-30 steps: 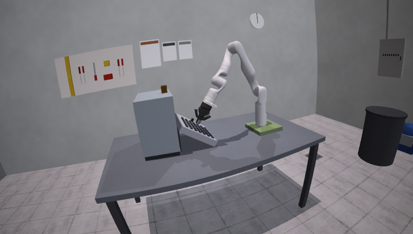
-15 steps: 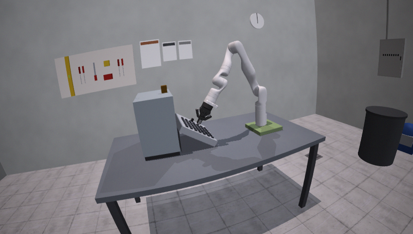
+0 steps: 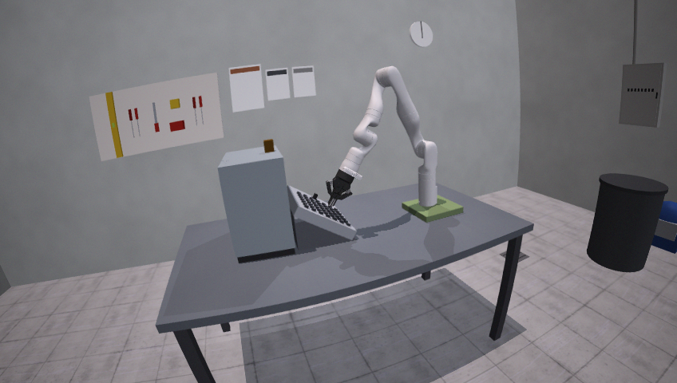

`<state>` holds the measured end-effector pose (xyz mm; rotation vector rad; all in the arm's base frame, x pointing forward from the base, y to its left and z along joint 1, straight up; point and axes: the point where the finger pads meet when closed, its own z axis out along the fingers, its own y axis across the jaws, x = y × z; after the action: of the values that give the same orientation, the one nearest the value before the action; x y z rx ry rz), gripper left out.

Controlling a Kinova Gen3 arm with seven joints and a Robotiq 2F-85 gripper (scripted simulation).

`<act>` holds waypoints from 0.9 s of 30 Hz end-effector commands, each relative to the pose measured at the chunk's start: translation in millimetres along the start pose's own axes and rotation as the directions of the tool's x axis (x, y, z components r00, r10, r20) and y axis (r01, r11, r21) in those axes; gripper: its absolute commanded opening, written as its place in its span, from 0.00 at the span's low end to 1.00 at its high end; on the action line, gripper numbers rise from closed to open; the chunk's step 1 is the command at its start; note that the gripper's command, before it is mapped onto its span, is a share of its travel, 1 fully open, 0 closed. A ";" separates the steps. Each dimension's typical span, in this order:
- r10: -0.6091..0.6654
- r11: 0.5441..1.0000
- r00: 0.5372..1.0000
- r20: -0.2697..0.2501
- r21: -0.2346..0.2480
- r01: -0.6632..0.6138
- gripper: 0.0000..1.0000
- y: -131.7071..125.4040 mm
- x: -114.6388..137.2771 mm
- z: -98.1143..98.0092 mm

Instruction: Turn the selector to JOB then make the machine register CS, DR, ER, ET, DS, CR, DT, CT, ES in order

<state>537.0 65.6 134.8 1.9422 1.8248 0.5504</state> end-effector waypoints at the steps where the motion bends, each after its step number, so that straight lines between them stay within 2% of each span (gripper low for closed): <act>1: -0.001 1.000 1.000 -0.001 -0.007 0.001 0.10 0.8 0.7 1.1; 16: -0.001 1.000 1.000 -0.001 -0.007 0.001 0.10 0.9 0.8 19.5; 27: -0.001 1.000 1.000 -0.001 -0.007 0.001 0.10 0.9 0.8 21.0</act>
<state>548.9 65.6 117.1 1.9380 1.8229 0.5554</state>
